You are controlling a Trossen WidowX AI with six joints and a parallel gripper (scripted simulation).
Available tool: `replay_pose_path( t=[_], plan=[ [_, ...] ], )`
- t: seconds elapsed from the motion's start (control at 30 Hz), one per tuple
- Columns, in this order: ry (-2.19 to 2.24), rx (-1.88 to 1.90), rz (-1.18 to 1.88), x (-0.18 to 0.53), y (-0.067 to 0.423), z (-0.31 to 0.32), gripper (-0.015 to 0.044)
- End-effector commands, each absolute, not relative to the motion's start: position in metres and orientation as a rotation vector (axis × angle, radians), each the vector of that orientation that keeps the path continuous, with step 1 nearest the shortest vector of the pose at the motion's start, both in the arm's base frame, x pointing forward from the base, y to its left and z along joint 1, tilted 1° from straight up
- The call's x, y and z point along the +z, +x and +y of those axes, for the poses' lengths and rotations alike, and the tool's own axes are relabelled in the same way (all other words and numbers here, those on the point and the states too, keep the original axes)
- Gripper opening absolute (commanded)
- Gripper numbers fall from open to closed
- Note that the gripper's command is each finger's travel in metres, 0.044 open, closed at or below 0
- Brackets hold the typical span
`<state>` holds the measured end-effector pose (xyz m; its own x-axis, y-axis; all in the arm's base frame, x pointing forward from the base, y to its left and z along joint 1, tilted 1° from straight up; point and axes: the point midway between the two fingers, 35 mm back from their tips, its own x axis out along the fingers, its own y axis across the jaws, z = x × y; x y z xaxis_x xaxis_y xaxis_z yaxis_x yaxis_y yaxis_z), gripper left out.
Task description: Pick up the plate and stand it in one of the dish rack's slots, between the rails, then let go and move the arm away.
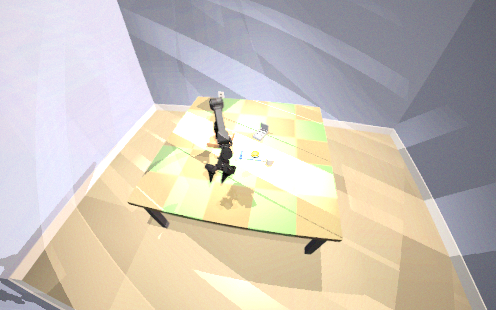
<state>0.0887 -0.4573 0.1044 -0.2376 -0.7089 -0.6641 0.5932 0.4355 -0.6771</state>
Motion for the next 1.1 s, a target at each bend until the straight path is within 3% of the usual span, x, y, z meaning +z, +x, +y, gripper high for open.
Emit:
replay_pose_path(
  t=[0.0, 0.57, 0.93, 1.07],
  plan=[
    [-0.104, -1.09, 1.347, 0.094, 0.124, -0.436, 0.04],
    [-0.038, -0.468, 1.41, 0.069, 0.257, -0.284, 0.04],
    [0.02, -0.081, 1.523, 0.069, 0.285, -0.162, 0.04],
    [0.027, -0.034, 1.541, 0.07, 0.285, -0.148, 0.04]
  ],
)
